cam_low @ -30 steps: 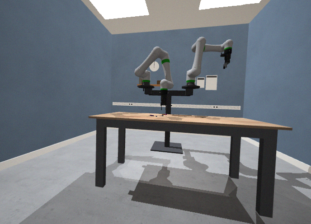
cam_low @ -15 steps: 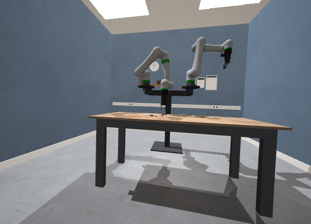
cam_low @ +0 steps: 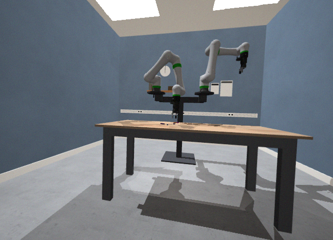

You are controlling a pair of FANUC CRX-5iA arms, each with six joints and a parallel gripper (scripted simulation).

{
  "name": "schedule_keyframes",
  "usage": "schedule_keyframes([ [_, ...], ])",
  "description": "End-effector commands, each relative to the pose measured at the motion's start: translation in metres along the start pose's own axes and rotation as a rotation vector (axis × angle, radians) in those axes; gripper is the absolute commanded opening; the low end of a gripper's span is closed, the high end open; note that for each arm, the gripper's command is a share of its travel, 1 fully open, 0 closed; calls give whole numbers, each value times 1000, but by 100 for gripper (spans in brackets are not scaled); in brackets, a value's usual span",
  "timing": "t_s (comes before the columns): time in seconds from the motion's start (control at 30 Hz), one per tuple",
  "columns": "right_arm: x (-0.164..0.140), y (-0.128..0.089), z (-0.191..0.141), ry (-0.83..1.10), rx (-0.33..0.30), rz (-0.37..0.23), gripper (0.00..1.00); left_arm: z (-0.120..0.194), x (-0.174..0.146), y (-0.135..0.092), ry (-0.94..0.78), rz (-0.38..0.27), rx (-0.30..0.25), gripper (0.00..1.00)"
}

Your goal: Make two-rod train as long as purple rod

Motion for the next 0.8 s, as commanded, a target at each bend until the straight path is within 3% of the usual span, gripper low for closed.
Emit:
schedule_keyframes([
  [0.0, 8, 0, -12, -162, 41, 14, 100, 0, 0, -1, 0, -2, 0, 100],
  [0.07, 8, 0, -12, -162, 41, 14, 100, 0, 0, -1, 0, -2, 0, 100],
  [0.1, 12, 0, -17, -258, 42, 12, 100, 0, 0, -1, 0, -2, 0, 100],
  [0.77, 42, 2, -52, -889, 44, -1, 100, 0, 0, -1, 0, -2, 0, 100],
])
Point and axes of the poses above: on each arm, the point where the finger pads meet when closed, its own y axis out along the fingers, its own z axis across the jaws, x = y × z, the point moved 8 cm from there along -y, back along the fingers, and after that the axes turned 5 degrees about -y, right-handed, at the moved point
